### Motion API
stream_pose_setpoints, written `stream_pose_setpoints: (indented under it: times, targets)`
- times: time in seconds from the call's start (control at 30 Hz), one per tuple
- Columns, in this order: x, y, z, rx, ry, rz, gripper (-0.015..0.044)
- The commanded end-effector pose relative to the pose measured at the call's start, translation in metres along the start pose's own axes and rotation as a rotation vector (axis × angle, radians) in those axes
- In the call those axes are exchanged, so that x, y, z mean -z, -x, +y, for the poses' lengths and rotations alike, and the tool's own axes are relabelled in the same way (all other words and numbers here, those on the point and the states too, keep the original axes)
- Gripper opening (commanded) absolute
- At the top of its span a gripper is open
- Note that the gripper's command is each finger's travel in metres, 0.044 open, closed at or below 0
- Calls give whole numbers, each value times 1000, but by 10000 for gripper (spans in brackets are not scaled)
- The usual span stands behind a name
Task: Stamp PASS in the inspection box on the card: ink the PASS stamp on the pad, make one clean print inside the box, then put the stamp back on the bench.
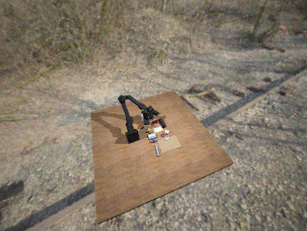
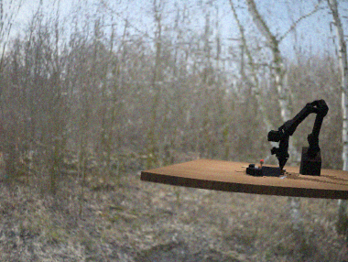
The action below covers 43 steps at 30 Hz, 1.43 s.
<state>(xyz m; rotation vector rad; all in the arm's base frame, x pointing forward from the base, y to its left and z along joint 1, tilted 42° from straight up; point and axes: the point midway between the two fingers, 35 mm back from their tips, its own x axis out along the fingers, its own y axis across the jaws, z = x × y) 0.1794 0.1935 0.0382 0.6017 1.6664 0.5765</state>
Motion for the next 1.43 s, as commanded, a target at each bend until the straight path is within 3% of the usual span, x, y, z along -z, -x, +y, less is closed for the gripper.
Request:
stream_pose_setpoints:
  times: [0.0, 0.13, 0.33, 0.43, 1.4]
  targets:
    - [0, 0, 0, 0, 1, -1, 263]
    - [-3, 9, 0, 5, 1, -3, 266]
    - [-5, 96, 0, 16, -6, -2, 266]
    - [-1, 115, 1, 9, -8, 0, 266]
    - [1, 115, 0, 10, -16, 6, 266]
